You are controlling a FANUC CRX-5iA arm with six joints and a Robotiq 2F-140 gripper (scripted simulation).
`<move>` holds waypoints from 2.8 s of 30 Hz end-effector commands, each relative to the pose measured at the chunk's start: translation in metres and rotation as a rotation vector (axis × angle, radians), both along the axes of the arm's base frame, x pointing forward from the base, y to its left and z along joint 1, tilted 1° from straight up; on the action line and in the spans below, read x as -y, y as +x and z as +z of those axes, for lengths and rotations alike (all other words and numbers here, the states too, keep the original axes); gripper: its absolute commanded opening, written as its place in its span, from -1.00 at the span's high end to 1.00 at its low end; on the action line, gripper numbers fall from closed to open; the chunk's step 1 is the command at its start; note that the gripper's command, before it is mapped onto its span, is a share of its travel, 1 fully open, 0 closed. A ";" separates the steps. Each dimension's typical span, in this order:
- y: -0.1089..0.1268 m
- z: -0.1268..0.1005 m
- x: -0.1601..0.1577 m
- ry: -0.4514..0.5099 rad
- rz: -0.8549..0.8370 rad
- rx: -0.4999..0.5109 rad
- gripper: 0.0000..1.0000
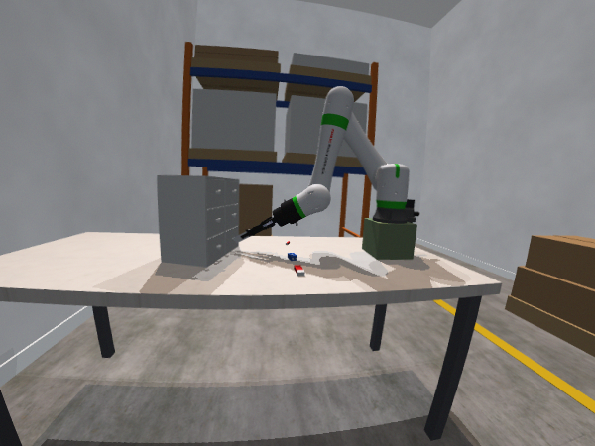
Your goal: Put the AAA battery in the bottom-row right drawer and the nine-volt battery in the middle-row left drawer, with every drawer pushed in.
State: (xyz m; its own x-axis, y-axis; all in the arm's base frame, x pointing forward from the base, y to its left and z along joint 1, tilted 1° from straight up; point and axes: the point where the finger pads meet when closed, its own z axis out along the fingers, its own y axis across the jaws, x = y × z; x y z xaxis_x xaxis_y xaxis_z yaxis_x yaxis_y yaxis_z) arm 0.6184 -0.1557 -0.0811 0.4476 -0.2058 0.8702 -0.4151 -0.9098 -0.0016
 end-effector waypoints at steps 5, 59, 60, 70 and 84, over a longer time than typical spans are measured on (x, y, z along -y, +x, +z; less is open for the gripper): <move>0.008 0.000 0.004 0.000 0.000 0.000 0.60; 0.010 0.000 0.004 0.000 0.000 0.000 0.84; 0.010 0.000 0.004 0.000 0.000 0.000 0.84; 0.008 0.000 0.003 0.000 0.000 0.000 0.84; 0.000 0.000 0.000 0.000 0.000 0.000 0.84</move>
